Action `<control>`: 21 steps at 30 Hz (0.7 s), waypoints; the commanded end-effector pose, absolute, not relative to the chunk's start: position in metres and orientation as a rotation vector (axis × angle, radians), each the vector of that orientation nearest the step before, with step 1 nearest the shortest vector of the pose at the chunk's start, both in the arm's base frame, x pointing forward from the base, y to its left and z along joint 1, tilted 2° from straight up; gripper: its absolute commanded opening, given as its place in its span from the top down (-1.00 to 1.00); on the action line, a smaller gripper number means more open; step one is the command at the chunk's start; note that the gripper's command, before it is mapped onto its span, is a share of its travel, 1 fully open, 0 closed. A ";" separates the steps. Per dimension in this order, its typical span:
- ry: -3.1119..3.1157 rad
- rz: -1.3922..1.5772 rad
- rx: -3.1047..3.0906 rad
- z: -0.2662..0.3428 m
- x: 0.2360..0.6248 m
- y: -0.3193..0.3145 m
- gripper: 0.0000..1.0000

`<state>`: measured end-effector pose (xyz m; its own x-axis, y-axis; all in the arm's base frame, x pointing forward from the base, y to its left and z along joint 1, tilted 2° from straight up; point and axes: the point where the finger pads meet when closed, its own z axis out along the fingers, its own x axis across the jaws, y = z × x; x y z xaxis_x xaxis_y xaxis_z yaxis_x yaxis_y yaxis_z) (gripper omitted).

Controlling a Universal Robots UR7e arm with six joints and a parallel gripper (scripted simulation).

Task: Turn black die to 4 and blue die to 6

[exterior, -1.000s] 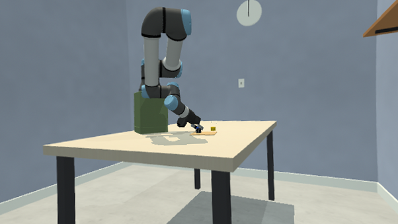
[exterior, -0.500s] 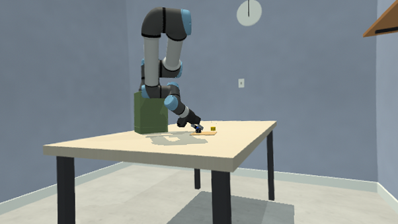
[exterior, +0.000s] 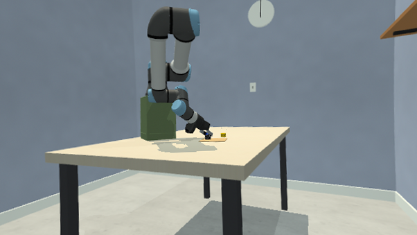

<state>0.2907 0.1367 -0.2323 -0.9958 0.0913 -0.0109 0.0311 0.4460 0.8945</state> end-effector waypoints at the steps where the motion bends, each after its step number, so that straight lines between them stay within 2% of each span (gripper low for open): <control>1: 2.622 1.618 0.111 -0.228 0.290 0.127 -0.57; 21: 2.622 1.618 0.111 -0.211 0.287 0.095 -0.57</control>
<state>0.2873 0.0949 -0.2117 -0.9956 0.0924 -0.0124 0.0303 0.4474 0.8938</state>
